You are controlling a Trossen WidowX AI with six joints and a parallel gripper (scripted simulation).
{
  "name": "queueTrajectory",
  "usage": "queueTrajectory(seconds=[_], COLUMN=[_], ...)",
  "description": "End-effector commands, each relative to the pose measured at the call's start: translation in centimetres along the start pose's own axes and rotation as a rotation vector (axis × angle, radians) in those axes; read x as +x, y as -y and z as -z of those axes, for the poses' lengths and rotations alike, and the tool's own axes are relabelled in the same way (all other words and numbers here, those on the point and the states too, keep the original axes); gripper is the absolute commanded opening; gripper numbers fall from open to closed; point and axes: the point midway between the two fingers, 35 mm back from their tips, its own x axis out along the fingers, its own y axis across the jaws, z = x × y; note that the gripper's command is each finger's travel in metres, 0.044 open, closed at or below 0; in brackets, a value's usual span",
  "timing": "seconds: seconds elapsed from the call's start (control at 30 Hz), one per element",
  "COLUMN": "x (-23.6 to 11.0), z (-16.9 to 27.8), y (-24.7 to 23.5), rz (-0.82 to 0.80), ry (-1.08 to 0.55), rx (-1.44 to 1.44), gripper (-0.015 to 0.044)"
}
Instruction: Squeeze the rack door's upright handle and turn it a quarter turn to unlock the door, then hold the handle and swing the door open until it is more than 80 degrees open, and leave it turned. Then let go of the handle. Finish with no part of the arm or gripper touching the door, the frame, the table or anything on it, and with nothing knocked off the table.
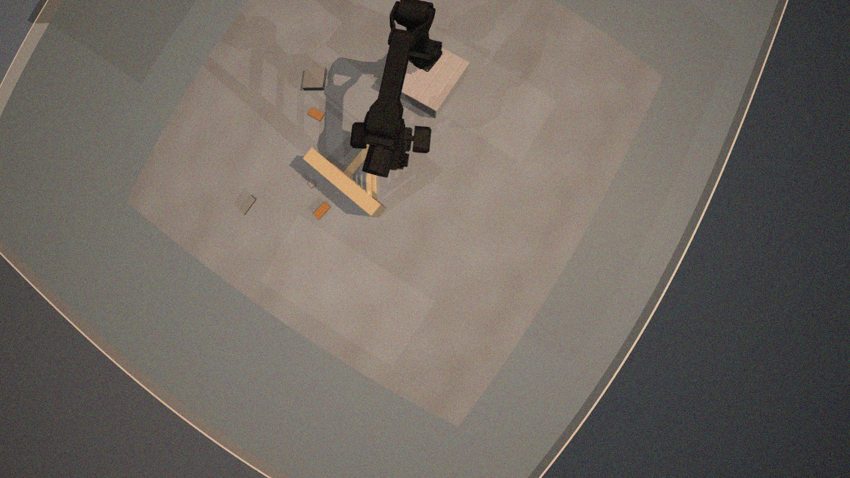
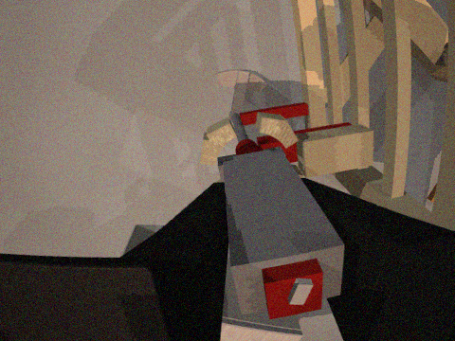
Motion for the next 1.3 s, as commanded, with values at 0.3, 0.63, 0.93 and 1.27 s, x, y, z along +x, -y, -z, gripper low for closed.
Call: queueTrajectory(seconds=[0.3, 0.63, 0.93, 1.27], x=[0.0, 0.0, -0.1, -0.1], z=[-0.7, -1.6, -2.6, -4.0], y=[-2.2, -4.1, -5.6, -7.3], rz=[-0.002, -0.005, -0.007, -0.009], ry=[0.009, 0.009, 0.009, 0.009], rx=[0.199, 0.341, 0.470, 0.623], gripper=[0.0014, 0.0014, 0.0014, 0.0014])
